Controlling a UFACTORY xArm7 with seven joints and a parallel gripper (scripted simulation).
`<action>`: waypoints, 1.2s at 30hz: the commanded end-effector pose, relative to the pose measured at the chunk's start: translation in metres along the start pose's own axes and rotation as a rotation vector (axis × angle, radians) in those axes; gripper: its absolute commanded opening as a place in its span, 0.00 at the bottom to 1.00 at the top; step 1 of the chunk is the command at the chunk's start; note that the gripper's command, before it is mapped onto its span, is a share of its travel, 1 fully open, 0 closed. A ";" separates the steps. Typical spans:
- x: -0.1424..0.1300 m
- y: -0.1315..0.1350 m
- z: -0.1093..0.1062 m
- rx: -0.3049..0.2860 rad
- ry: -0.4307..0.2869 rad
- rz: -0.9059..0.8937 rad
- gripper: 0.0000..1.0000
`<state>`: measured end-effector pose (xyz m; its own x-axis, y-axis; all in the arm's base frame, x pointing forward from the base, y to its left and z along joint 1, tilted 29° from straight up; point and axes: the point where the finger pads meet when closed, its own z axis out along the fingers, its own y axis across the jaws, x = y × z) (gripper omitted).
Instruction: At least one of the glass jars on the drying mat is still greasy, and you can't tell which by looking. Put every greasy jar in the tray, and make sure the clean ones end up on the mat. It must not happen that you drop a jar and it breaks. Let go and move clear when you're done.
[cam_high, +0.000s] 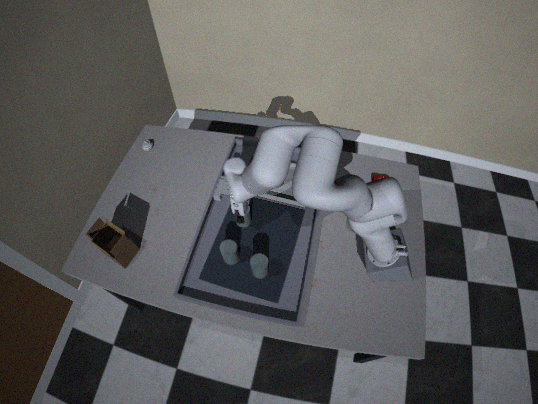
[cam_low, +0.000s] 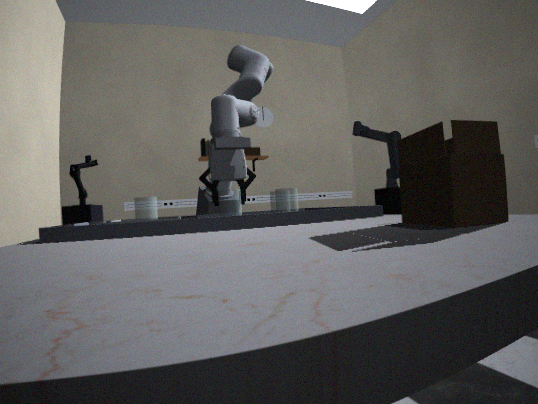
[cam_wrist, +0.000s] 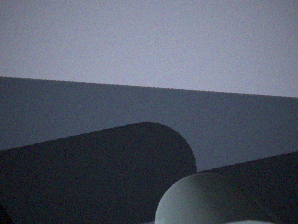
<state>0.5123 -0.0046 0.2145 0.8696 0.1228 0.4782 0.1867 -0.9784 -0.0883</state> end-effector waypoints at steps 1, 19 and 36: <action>0.002 0.001 -0.013 -0.003 0.005 0.000 0.00; 0.001 0.001 -0.055 -0.003 0.005 0.000 0.00; 0.001 0.001 -0.095 -0.003 0.005 0.000 0.00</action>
<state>0.4743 -0.0187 0.2878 0.8689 0.1225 0.4795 0.1862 -0.9786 -0.0874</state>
